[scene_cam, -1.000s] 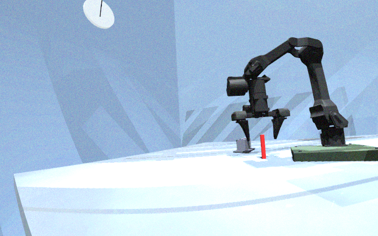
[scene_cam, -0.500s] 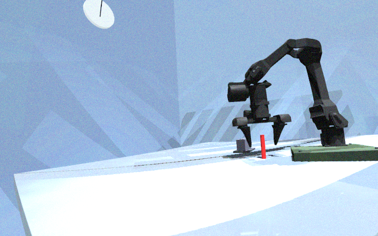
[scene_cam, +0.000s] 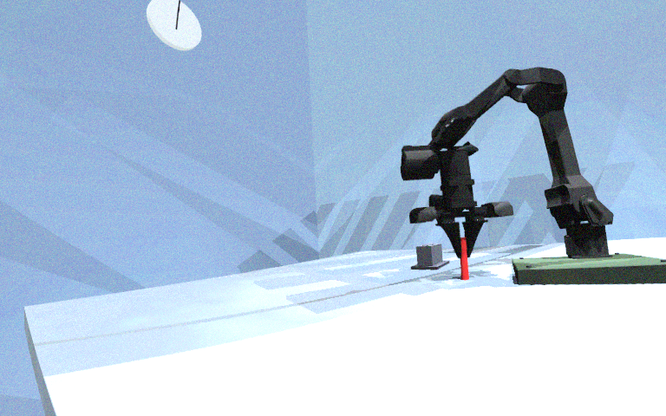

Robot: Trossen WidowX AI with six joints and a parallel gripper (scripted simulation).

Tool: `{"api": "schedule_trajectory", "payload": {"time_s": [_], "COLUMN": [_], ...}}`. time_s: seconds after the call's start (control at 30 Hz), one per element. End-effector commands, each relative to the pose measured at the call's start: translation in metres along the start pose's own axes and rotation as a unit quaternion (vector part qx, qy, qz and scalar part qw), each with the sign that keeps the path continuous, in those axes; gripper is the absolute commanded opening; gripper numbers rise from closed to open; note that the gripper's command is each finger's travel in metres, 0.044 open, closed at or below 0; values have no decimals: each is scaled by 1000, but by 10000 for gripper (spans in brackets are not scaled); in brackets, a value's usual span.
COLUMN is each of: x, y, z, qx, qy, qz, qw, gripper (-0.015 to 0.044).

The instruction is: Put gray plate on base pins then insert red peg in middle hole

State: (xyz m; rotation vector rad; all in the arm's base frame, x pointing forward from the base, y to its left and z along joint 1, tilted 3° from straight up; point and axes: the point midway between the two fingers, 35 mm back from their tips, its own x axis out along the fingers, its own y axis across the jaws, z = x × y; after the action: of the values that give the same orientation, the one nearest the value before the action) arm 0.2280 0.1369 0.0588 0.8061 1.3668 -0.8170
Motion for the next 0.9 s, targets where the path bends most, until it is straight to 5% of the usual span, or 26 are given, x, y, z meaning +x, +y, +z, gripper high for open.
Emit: {"api": "schedule_trajectory", "payload": {"time_s": [0.0, 0.87], "x": [0, -61], "y": [0, 8], "z": [0, 0], "qx": [-2, -2], "qy": [0, 0], "qz": [0, 0], "qw": [1000, 1000], "gripper": [13, 0]}}
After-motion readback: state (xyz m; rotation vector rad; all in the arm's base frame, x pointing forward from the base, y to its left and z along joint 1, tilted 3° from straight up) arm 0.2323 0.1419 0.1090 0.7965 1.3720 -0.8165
